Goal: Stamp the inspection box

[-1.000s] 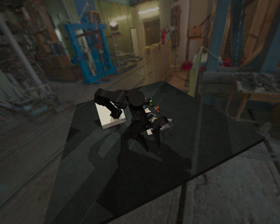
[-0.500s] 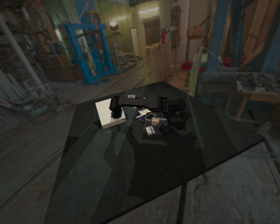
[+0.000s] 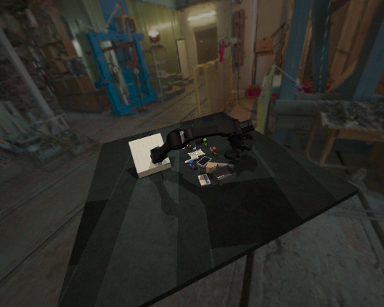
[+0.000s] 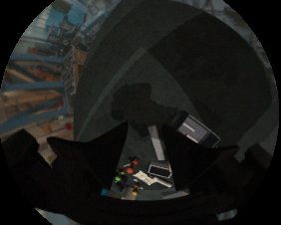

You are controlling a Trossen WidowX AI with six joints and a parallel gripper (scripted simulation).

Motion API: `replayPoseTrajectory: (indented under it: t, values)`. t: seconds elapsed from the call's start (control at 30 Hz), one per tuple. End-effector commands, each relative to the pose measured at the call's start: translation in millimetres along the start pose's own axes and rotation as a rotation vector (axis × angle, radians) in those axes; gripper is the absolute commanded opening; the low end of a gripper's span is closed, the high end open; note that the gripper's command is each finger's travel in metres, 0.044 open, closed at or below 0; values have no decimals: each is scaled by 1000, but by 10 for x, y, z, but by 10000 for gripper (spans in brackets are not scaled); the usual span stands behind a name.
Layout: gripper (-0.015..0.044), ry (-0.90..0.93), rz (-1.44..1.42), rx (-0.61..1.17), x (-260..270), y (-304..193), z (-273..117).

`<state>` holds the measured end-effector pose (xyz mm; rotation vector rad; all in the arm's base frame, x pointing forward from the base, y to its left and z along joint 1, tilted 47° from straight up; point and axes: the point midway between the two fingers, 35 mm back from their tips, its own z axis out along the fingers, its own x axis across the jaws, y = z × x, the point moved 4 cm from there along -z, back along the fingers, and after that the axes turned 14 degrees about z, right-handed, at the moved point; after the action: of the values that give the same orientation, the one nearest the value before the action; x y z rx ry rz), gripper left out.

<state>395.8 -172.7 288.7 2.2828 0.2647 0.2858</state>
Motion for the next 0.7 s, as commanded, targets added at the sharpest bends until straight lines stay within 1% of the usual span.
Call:
replayPoseTrajectory:
  t: [0.0, 0.27, 0.53, 0.6, 0.67]
  values:
    - [228, -37, -158, 83, 249, -588, 130]
    - [228, -131, -549, 211, 555, -1981, 217]
    - [228, -243, -974, 259, 441, -3319, 126]
    - [228, -276, -1057, 252, 369, -3572, 108]
    - [228, -287, -1086, 249, 340, -3658, 102]
